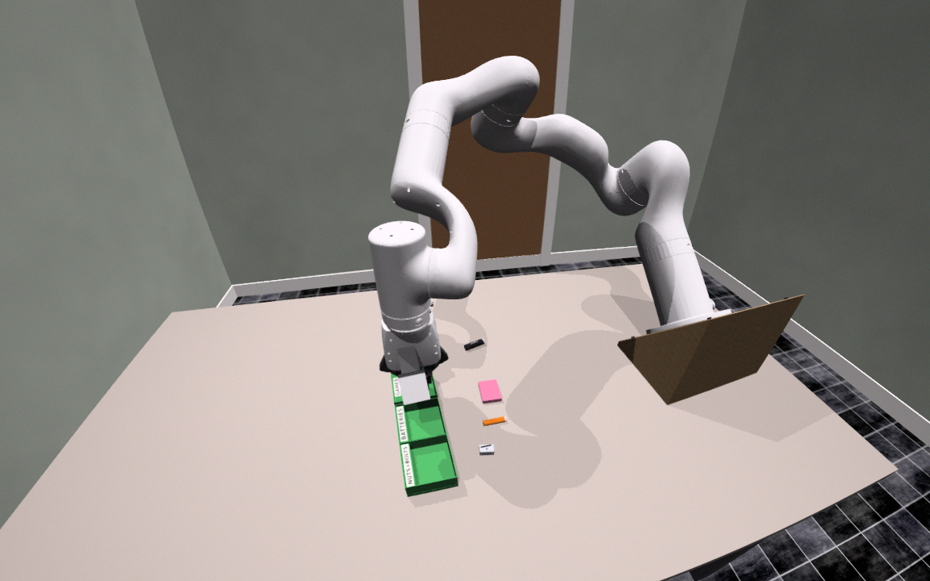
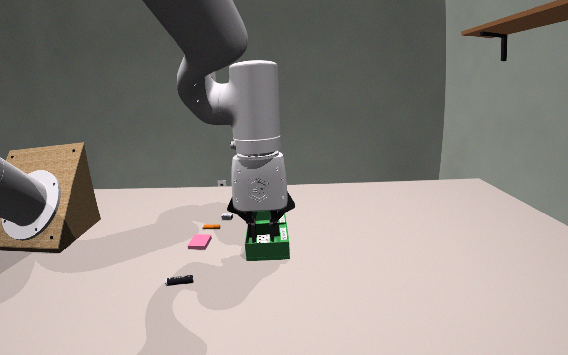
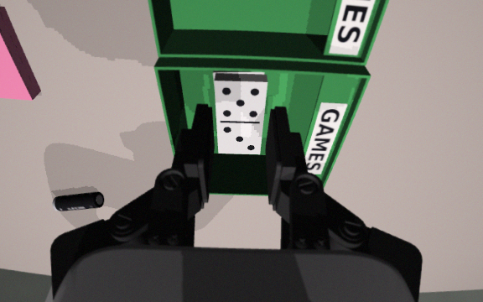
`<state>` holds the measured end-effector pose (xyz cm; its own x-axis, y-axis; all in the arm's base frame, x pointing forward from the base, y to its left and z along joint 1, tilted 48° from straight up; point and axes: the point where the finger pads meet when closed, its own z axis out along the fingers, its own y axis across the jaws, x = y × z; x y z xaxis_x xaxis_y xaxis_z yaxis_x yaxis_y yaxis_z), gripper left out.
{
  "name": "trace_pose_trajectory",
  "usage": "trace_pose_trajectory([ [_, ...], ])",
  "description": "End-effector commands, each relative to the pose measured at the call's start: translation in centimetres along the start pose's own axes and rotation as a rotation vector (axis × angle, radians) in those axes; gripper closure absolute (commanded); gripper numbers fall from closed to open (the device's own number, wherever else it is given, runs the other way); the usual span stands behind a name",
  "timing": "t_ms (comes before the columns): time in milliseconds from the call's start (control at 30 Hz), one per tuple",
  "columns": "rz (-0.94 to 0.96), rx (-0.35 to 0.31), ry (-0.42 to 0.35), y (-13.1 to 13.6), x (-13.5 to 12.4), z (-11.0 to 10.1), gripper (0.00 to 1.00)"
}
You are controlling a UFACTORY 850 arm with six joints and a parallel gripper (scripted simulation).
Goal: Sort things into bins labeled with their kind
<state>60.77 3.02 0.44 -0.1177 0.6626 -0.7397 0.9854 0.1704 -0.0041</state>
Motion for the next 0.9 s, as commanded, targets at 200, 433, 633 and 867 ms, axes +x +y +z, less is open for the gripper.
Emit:
trace_pose_trajectory([
  [200,0.001,-0.002,0.001,0.1,0.0,-1.3,0.69],
  [433,0.001,-0.002,0.0,0.1,0.0,-2.0,0.69],
  [633,0.001,-0.002,0.001,0.1,0.0,-2.8,0.69],
  [867,0.001,-0.002,0.001,0.1,0.0,-3.7,0.69],
])
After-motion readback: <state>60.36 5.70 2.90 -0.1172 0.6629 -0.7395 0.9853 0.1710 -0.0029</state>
